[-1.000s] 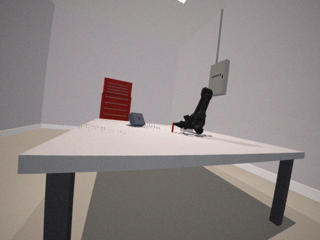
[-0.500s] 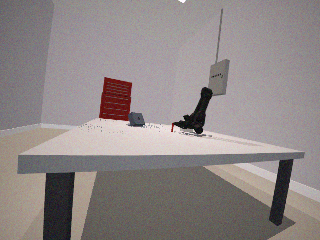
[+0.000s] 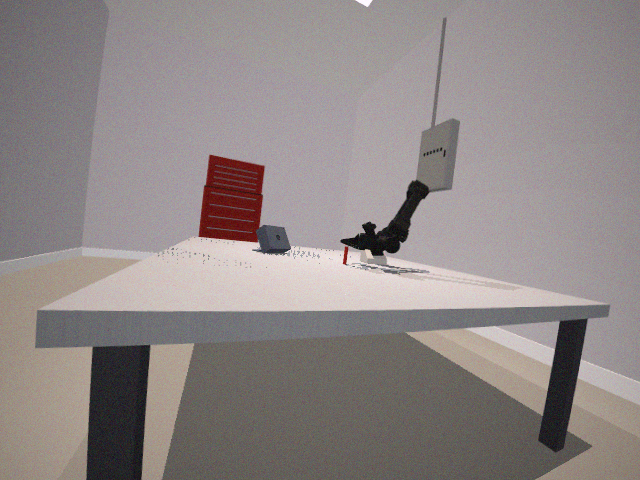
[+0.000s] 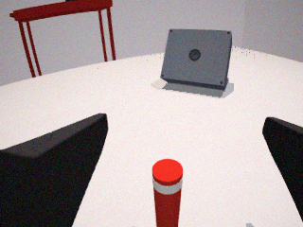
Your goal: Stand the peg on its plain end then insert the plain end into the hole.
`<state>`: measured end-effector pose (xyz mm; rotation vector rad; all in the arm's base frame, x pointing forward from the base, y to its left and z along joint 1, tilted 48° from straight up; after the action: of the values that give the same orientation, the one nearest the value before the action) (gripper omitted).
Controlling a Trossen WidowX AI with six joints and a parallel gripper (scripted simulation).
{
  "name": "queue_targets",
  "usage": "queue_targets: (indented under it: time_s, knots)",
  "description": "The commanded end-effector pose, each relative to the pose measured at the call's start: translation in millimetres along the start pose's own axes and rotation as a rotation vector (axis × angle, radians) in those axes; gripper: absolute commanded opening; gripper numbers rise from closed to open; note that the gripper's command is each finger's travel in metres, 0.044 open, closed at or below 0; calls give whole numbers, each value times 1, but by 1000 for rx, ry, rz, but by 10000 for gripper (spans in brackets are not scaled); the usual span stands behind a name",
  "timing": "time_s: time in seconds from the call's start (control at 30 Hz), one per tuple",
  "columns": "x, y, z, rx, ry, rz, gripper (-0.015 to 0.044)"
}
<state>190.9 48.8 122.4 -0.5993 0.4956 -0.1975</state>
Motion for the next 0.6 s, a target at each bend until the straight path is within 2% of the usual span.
queue_targets:
  time_s: [0.0,0.27,0.57]
  knots:
    - [7,-23,3,29,42,35,440]
    - [3,-79,7,55,4,56,440]
    - [-30,-130,11,-28,-137,-44,440]
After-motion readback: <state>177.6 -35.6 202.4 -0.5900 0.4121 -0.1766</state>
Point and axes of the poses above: the point midway between the two fingers, 35 mm back from their tips, its own x axis out along the fingers, its own z axis across the jaws, y = z × x, the point moved 2 cm from there along -x, back along the fingers, and after that the axes turned 1 degree about x, right-handed, at the moved point
